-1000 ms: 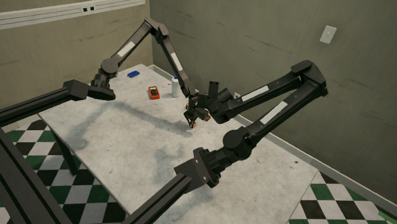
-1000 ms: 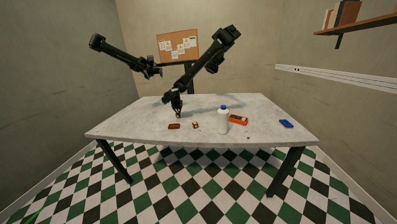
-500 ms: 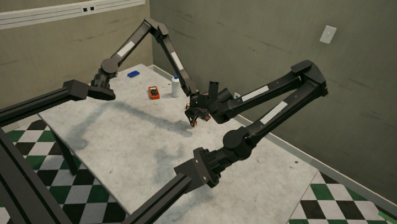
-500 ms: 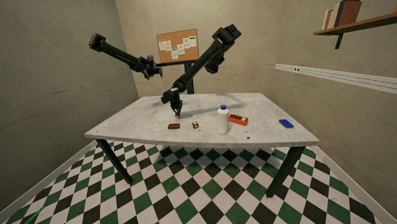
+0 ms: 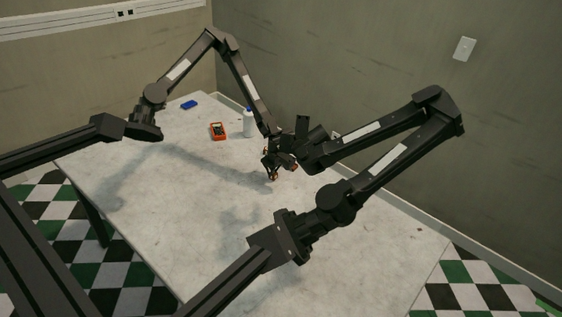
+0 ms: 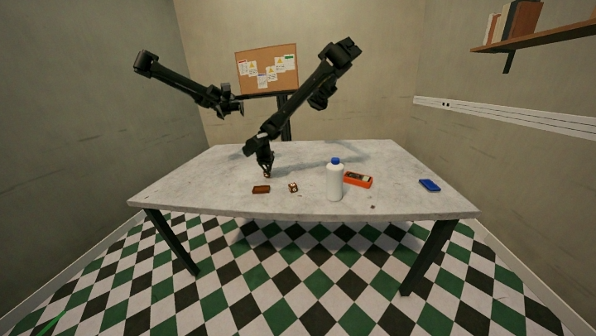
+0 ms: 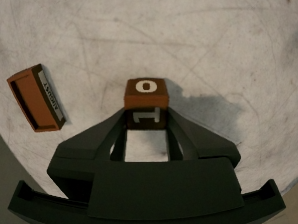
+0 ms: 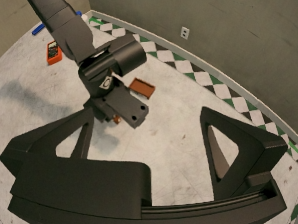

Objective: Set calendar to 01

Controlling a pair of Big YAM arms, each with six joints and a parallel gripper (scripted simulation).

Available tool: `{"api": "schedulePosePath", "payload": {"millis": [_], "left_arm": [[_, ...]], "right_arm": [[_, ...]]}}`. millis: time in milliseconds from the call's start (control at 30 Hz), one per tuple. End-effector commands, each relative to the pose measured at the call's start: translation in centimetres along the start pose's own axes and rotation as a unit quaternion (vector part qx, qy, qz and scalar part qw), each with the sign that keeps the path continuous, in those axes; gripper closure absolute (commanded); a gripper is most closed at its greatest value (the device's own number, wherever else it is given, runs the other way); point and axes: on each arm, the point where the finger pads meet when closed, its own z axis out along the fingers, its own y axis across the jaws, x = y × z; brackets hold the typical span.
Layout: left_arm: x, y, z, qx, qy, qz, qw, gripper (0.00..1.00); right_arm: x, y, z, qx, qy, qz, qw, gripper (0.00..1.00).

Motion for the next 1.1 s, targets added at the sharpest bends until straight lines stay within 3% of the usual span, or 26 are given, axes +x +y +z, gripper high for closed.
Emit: {"api": "schedulePosePath", "payload": {"millis": [0,700,733,1000,1033,1067], "left_arm": [[0.3,-0.1,1.3,0.005,0.004,0.001,1.000,0.74],[0.2,-0.1,2.2,0.005,0.004,0.001,1.000,0.74],[-0.3,0.2,0.7,0.001,-0.001,0.001,1.000,0.74],[-0.3,0.4,0.7,-0.002,-0.002,-0.003,1.000,0.74],[-0.3,0.4,0.7,-0.002,-0.002,-0.003,1.000,0.63],[-0.3,0.4,0.7,-0.002,-0.002,-0.001,1.000,0.57]], "right_arm": [[-0.1,0.1,-0.1,0.000,-0.001,0.001,1.000,0.00],[-0.1,0.1,-0.1,0.000,-0.001,0.001,1.000,0.00],[-0.1,0.1,-0.1,0.000,-0.001,0.001,1.000,0.00],[-0.1,0.1,-0.1,0.000,-0.001,0.001,1.000,0.00],[-0.1,0.1,-0.1,0.000,-0.001,0.001,1.000,0.00],[-0.1,0.1,-0.1,0.000,-0.001,0.001,1.000,0.00]]}}
